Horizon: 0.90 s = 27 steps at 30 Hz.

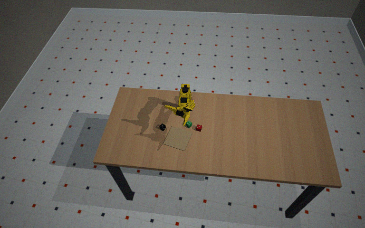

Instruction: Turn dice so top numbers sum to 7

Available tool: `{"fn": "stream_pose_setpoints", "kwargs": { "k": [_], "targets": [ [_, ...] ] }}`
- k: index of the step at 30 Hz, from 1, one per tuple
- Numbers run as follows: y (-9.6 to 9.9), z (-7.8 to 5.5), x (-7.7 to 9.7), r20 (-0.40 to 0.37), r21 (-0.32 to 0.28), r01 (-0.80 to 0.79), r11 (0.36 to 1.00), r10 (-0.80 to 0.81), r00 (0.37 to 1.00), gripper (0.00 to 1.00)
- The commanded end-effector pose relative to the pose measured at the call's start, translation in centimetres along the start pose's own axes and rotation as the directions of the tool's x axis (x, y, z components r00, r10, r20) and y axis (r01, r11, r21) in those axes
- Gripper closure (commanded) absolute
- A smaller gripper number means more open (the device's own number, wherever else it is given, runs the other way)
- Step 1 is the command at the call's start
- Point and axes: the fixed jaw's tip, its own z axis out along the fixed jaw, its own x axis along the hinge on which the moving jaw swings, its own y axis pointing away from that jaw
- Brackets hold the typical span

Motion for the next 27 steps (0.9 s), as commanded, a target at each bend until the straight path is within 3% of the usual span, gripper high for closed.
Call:
{"fn": "stream_pose_setpoints", "kwargs": {
  "k": [1, 20, 27],
  "targets": [
    [-0.1, -0.1, -0.1, 0.004, 0.002, -0.001, 1.0, 0.001, 1.0, 0.0],
    [-0.1, -0.1, -0.1, 0.001, 0.003, -0.002, 1.0, 0.002, 1.0, 0.0],
    [-0.9, -0.5, 2.2, -0.087, 0.019, -0.033, 0.999, 0.035, 0.996, 0.05]
  ]
}}
